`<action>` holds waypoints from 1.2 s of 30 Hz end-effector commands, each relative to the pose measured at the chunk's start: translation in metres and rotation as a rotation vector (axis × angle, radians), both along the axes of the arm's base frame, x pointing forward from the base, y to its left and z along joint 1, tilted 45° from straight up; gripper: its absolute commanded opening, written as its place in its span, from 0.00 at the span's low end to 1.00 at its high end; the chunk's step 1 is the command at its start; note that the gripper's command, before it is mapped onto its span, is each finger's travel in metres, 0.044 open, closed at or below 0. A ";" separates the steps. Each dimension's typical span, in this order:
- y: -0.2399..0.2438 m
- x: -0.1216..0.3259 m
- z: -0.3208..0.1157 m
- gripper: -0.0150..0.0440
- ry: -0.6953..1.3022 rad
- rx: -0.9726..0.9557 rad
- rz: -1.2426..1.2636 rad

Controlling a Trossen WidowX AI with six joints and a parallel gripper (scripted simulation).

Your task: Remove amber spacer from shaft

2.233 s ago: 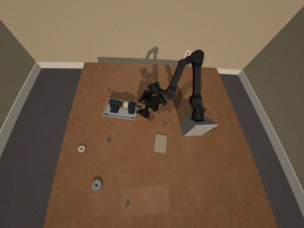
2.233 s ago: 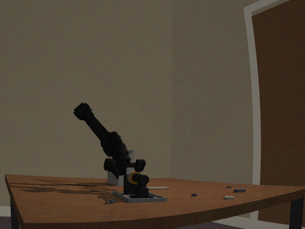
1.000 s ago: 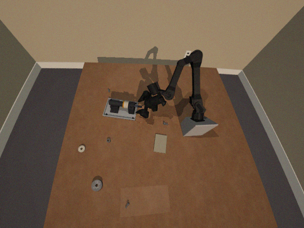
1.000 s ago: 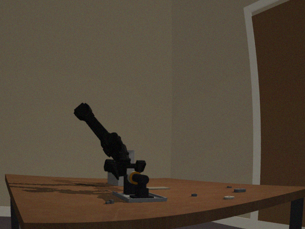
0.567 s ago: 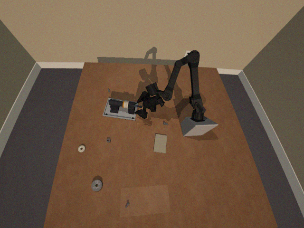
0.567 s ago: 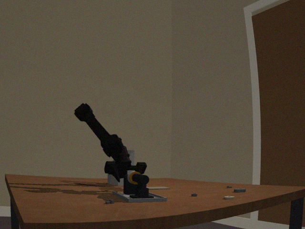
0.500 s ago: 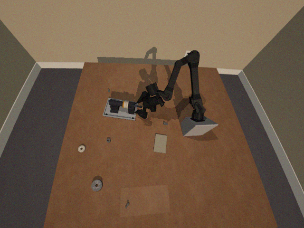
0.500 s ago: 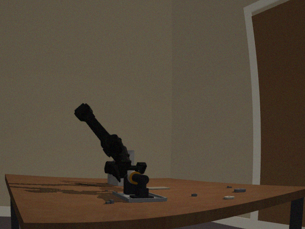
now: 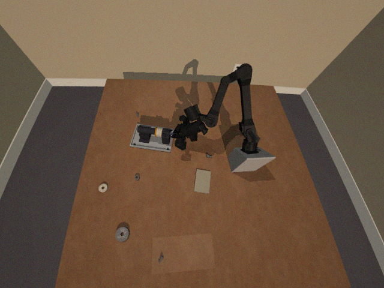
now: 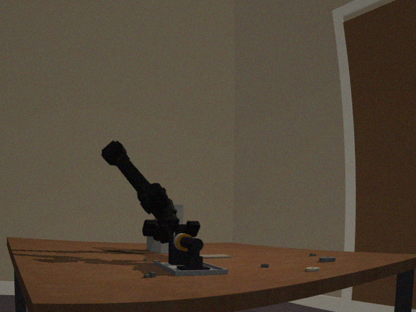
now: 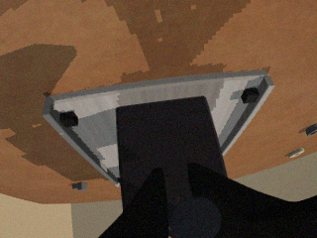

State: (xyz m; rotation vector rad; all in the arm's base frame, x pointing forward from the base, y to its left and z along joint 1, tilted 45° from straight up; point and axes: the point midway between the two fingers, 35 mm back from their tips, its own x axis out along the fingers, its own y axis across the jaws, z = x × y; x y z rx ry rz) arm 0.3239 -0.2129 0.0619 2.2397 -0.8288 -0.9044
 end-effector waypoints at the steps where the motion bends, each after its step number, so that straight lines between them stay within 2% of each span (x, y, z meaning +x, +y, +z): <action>1: 0.000 0.000 0.000 0.28 0.000 -0.001 -0.001; 3: 0.000 -0.001 0.000 0.25 -0.001 -0.002 0.001; 36: 0.004 -0.013 -0.002 0.25 -0.001 -0.003 0.004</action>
